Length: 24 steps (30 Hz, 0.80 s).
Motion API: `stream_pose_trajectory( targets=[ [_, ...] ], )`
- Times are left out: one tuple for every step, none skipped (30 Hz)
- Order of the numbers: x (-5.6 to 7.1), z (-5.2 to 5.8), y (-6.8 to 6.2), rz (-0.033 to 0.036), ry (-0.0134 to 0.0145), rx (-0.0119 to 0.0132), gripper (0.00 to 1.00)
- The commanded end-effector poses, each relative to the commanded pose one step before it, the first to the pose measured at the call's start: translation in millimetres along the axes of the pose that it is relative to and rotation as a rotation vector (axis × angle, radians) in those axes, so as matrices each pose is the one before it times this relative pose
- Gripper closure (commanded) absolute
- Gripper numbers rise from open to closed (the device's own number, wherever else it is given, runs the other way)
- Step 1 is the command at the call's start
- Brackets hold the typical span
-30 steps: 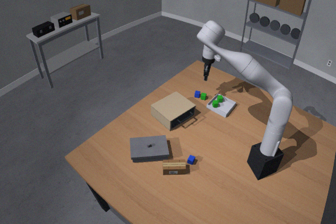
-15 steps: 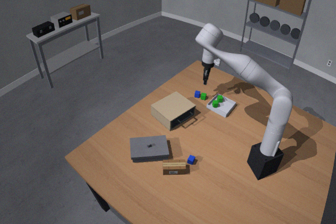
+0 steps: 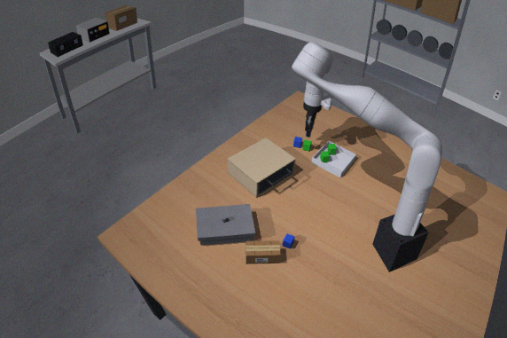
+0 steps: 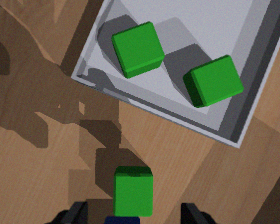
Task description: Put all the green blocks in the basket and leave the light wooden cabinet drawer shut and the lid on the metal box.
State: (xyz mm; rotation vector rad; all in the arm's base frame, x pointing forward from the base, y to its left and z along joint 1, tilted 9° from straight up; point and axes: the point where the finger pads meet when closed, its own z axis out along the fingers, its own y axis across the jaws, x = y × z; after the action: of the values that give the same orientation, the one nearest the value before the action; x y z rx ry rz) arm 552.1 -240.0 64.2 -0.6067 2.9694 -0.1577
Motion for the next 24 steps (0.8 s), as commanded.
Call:
stream_pose_trajectory(
  targets=[
    [-0.53, 8.96, -0.56, -0.00002, -0.00165, 0.00123, 0.37],
    [0.00, 3.12, 0.00, 0.00000, 0.00000, 0.00000, 0.37],
    [-0.01, 2.97, -0.01, -0.00001, 0.00000, 0.00000, 0.37],
    [0.00, 2.80, 0.00, 0.00001, 0.00000, 0.00000, 0.37],
    [-0.01, 2.63, -0.01, -0.00001, 0.00000, 0.00000, 0.37],
    [0.00, 2.44, 0.00, 0.00000, 0.00000, 0.00000, 0.37],
    [-0.01, 2.25, 0.00, 0.00000, 0.00000, 0.00000, 0.37],
    [0.00, 2.04, 0.00, 0.00001, 0.00000, 0.00000, 0.37],
    [-0.01, 1.83, 0.00, -0.00001, 0.00000, 0.00000, 0.37],
    [0.00, 1.61, 0.00, 0.00000, 0.00000, 0.00000, 0.37],
    [0.00, 1.40, 0.00, 0.00001, 0.00000, 0.00000, 0.37],
    [0.00, 0.00, 0.00, 0.00000, 0.00000, 0.00000, 0.37],
    [0.00, 0.00, 0.00, 0.00000, 0.00000, 0.00000, 0.37],
    [-0.01, 1.19, 0.00, -0.00001, 0.00000, 0.00000, 0.37],
    [0.00, 0.99, 0.00, 0.00000, 0.00000, 0.00000, 0.37],
    [0.00, 0.80, 0.00, 0.00000, 0.00000, 0.00000, 0.37],
    [0.00, 0.62, 0.00, 0.00000, 0.00000, 0.00000, 0.37],
    [0.00, 0.46, 0.00, 0.00000, 0.00000, 0.00000, 0.37],
    [0.00, 0.32, 0.00, 0.00000, 0.00000, 0.00000, 0.37],
    [0.00, 0.20, 0.00, 0.00000, 0.00000, 0.00000, 0.37],
    [0.00, 0.11, 0.00, 0.00000, 0.00000, 0.00000, 0.37],
    [0.00, 0.04, 0.00, 0.00000, 0.00000, 0.00000, 0.37],
    [0.00, 0.01, 0.00, 0.00000, 0.00000, 0.00000, 0.37],
    [0.00, 0.00, 0.00, 0.00000, 0.00000, 0.00000, 0.37]
  ],
)
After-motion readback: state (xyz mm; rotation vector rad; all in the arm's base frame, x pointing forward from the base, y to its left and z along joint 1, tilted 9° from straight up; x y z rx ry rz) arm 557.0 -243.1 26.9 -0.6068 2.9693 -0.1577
